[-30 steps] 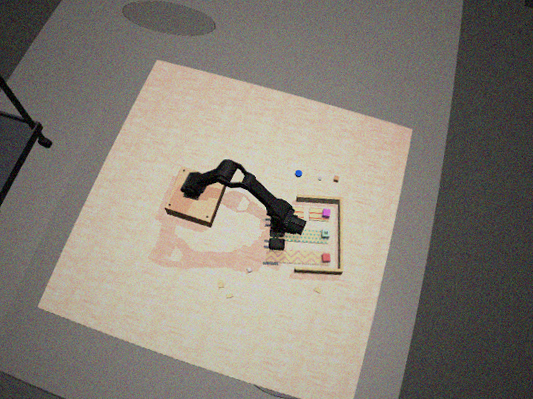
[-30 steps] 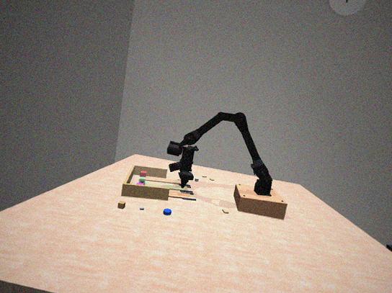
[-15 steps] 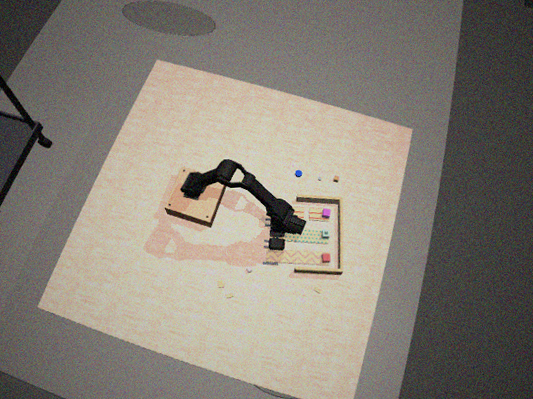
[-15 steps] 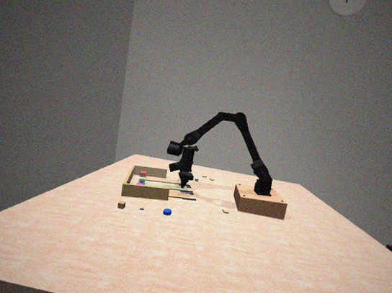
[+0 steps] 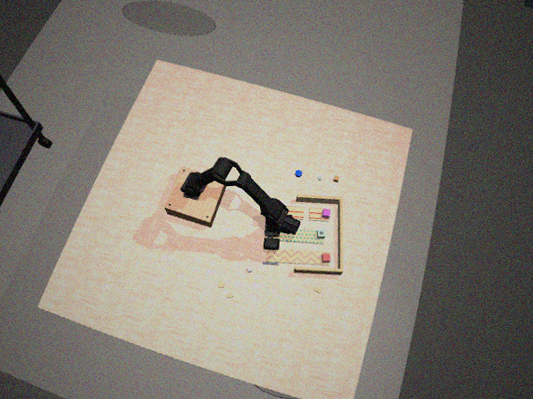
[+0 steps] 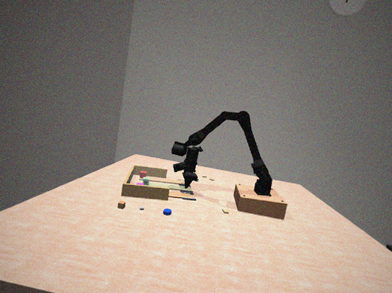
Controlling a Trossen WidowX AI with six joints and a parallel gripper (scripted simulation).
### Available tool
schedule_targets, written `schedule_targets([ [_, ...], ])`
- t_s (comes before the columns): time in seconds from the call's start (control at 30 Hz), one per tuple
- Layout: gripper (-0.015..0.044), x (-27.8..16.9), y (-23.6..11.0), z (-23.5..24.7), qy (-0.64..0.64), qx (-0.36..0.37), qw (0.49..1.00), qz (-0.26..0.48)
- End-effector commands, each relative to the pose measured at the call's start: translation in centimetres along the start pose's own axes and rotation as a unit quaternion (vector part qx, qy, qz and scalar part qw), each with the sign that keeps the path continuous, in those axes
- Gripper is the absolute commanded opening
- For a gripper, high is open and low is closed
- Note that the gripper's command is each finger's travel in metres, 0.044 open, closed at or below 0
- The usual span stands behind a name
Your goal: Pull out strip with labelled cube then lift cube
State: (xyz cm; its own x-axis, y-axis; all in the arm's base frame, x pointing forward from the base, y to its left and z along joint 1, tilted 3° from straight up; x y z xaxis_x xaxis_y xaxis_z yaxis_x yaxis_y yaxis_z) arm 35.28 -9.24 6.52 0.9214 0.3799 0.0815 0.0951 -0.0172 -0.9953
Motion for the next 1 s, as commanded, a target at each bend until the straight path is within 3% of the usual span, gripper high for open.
schedule_targets([
  [0.0,0.0,-1.0,0.4,0.3,0.001,0.005,1.0,0.008],
  [0.97,0.0,-5.3,0.4,1.4,0.001,0.005,1.0,0.01],
])
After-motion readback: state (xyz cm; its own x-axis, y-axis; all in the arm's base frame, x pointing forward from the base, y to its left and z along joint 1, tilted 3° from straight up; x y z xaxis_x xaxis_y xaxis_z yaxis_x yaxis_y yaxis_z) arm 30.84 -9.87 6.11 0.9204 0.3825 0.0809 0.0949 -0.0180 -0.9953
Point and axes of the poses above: the point midway between the two fingers, 35 mm back from their tips, its own y axis out along the fingers, its own z axis across the jaws, x = y × z, the point moved 7 cm from there along -y, back along the fingers, and after that the axes turned 15 degrees about -y, right-handed, at the moved point
